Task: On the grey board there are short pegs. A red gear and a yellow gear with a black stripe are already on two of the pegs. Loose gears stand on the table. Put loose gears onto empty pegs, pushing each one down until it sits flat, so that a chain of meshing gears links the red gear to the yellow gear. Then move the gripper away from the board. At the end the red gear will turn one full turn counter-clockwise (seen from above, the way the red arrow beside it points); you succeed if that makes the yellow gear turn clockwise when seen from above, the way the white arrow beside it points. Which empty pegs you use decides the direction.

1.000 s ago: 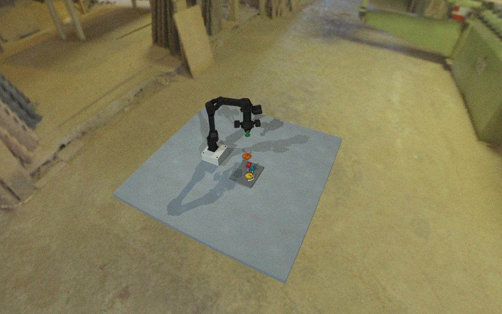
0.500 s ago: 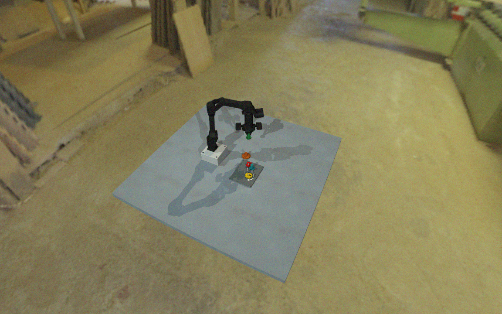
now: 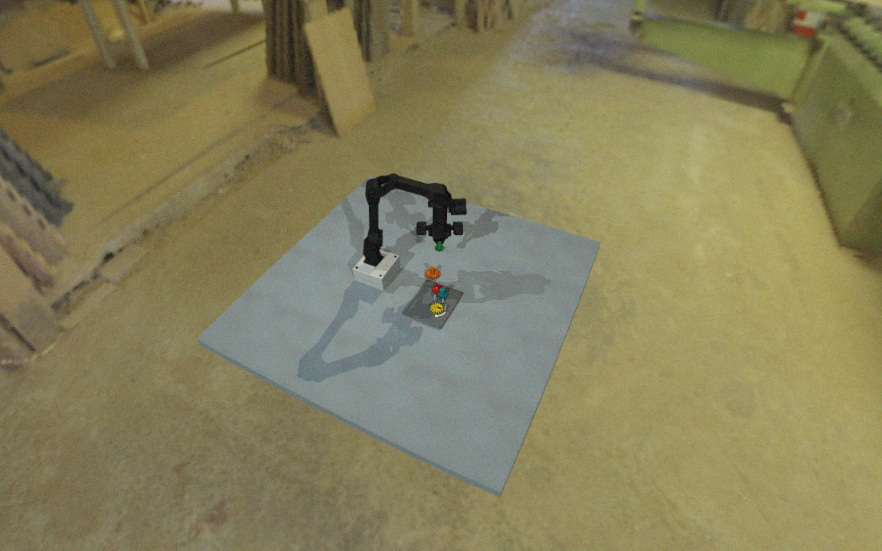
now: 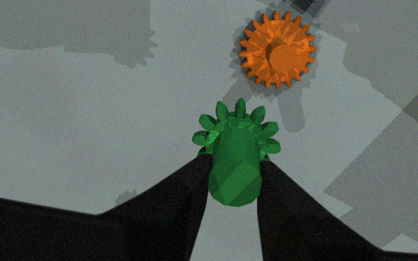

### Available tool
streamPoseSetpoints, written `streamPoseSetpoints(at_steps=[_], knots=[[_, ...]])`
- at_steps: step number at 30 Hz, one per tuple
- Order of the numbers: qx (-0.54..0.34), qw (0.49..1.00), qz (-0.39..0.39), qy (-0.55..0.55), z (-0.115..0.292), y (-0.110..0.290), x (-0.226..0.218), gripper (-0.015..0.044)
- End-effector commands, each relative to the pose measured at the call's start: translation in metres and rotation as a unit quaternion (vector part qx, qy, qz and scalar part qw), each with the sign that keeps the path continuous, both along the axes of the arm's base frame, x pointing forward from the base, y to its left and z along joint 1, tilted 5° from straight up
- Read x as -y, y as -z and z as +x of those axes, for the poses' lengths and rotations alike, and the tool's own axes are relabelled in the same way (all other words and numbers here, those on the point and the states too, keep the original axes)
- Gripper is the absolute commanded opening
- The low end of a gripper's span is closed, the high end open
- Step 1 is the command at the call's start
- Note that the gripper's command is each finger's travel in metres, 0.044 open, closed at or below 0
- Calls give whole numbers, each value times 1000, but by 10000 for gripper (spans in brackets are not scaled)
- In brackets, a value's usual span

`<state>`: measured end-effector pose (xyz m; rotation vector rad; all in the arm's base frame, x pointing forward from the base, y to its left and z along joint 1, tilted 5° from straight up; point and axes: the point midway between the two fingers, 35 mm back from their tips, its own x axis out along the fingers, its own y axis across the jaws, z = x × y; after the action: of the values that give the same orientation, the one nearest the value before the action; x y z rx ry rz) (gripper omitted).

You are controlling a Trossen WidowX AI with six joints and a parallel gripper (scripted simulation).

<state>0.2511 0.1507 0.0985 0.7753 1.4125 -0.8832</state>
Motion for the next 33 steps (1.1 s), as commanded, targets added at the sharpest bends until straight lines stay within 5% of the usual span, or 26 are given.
streamPoseSetpoints(at_steps=[1,33], knots=[[3,1000,-1,-2,7,2,6,0],[9,1000,-1,-12,60,23,66,0]])
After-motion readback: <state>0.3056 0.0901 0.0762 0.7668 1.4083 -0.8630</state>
